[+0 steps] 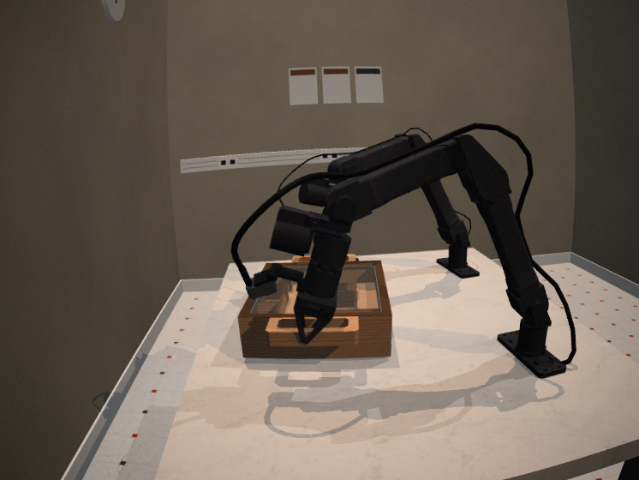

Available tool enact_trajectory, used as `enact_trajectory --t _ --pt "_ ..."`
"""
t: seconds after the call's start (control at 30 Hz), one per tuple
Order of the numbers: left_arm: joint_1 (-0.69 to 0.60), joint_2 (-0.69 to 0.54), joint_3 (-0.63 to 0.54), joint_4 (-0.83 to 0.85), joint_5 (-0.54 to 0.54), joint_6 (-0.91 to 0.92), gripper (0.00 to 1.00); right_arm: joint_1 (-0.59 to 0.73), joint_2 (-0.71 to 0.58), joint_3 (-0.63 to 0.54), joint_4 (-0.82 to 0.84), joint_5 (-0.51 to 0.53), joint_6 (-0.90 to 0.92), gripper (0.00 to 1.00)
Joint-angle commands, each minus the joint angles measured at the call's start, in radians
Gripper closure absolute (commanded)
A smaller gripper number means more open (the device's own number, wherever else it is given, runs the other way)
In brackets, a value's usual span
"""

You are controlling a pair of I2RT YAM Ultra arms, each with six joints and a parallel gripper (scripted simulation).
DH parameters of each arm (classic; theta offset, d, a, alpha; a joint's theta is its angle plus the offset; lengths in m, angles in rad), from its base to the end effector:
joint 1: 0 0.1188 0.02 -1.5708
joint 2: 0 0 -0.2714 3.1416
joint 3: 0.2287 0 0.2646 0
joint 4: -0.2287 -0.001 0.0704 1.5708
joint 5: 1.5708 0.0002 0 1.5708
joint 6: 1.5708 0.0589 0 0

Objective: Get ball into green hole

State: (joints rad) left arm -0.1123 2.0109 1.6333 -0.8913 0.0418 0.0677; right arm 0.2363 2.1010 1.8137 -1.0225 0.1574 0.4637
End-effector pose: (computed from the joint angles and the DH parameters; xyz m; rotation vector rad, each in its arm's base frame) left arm 0.4326 -0.0503 0.2016 0.2643 2.8276 -0.0690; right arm 0.4437 0.0984 0.2132 0.3517 2.8203 -0.0827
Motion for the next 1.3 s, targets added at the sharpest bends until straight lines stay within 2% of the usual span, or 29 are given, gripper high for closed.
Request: enact_trajectory --t 0.0,0.17,0.23,0.47,0.53,0.7,0.73,0.93,1.27 --pt "0.018 -0.048 0.002 0.078 -0.043 0.025 1.0 -0.016 -0.076 0.011 0.121 0.014 0.013 1.0" --pt "0.017 -0.051 0.024 0.083 -0.049 0.024 1.0 -0.018 -0.084 0.015 0.144 0.011 0.012 1.0" --pt "0.016 -0.049 0.023 0.08 -0.048 0.025 1.0 -0.016 -0.063 -0.036 0.153 0.015 0.012 1.0" --pt "0.005 -0.044 -0.012 0.087 -0.047 0.024 1.0 -0.017 -0.084 -0.016 0.168 0.016 0.005 1.0" --pt "-0.003 -0.049 0.003 0.088 -0.047 0.023 1.0 -0.018 -0.072 -0.057 0.169 0.015 0.012 1.0" --pt "-0.001 -0.042 0.006 0.085 -0.048 0.023 1.0 -0.014 -0.072 -0.032 0.17 0.017 -0.004 1.0" --pt "-0.002 -0.052 0.011 0.087 -0.048 0.023 0.61 -0.018 -0.088 -0.027 0.171 0.017 -0.004 1.0" --pt "-0.001 -0.008 -0.011 0.083 -0.047 0.026 0.61 -0.018 -0.088 -0.027 0.172 0.017 0.003 1.0" --pt "-0.001 -0.031 -0.011 0.09 -0.047 0.026 0.61 -0.018 -0.088 -0.027 0.172 0.017 0.003 1.0"
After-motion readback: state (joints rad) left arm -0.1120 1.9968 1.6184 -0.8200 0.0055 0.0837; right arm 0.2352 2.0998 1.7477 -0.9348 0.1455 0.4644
